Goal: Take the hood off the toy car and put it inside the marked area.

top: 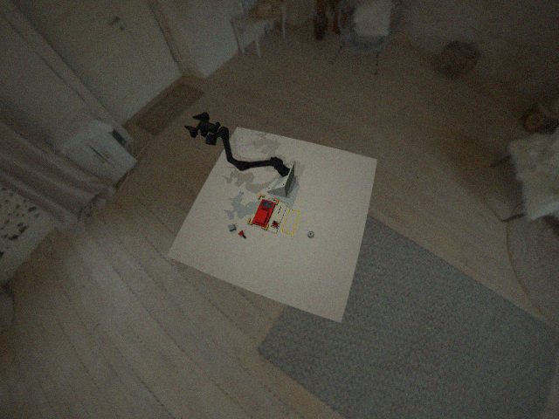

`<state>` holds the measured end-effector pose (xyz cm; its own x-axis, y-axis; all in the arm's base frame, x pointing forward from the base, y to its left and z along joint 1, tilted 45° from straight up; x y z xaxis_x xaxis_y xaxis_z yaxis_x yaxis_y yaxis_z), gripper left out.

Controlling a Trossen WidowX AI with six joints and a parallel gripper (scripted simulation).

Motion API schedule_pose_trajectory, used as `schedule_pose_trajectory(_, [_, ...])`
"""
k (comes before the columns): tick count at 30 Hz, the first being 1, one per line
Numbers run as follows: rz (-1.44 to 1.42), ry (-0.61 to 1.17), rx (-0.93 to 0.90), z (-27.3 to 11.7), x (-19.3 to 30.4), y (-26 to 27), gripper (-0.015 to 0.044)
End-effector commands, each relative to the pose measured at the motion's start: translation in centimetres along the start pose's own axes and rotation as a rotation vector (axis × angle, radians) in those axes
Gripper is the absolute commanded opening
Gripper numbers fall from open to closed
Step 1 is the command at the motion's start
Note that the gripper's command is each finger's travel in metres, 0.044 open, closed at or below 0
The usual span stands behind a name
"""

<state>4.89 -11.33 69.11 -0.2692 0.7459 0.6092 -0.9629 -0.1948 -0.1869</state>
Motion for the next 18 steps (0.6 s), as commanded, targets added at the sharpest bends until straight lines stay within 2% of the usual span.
schedule_pose_trajectory(1, [0.001,0.002,-0.001,0.0,0.1,0.1,0.0440])
schedule_pose_trajectory(9, [0.057,0.162,-0.089,-0.9,4.1,3.8,0.0440])
schedule_pose_trajectory(18, [0.083,0.432,-0.186,-4.3,10.8,8.3,0.0440])
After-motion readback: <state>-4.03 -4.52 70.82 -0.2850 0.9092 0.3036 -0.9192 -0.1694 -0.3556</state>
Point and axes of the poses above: the point midway between the two fingers, 35 mm back from their tips, its own z axis out along the fingers, its own y axis across the jaws, x = y × z, the point moved 2 cm from there along -z, back along the fingers, and after that the axes turned 11 degrees about z, right-handed, at the moved point
